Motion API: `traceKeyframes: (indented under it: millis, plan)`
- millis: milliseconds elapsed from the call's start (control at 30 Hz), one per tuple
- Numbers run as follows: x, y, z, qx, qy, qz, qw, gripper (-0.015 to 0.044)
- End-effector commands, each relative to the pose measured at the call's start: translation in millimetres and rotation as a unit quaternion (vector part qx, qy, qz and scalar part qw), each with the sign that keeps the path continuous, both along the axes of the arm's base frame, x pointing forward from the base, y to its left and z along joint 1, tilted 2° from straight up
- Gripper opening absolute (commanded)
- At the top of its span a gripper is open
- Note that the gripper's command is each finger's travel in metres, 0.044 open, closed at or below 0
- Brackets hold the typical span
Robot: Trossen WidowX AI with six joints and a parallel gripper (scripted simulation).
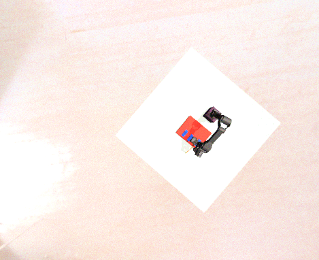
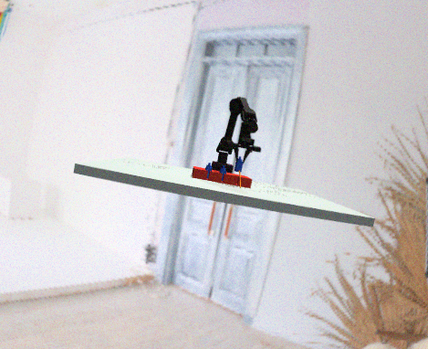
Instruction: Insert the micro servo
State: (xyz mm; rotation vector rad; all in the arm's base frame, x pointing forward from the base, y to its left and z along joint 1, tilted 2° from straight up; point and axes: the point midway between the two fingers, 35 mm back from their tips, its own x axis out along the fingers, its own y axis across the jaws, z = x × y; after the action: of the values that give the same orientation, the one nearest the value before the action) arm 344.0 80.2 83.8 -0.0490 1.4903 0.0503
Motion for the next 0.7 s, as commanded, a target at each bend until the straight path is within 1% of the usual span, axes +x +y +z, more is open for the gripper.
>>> traceKeyframes:
  millis: [0, 667]
  plan:
    - [0.4, -0.6, -8.1, -0.002, 0.003, 0.000, 1.000, 0.0000]
    - [1.2, -0.6, -16.5, -0.002, 0.003, 0.000, 1.000, 0.0000]
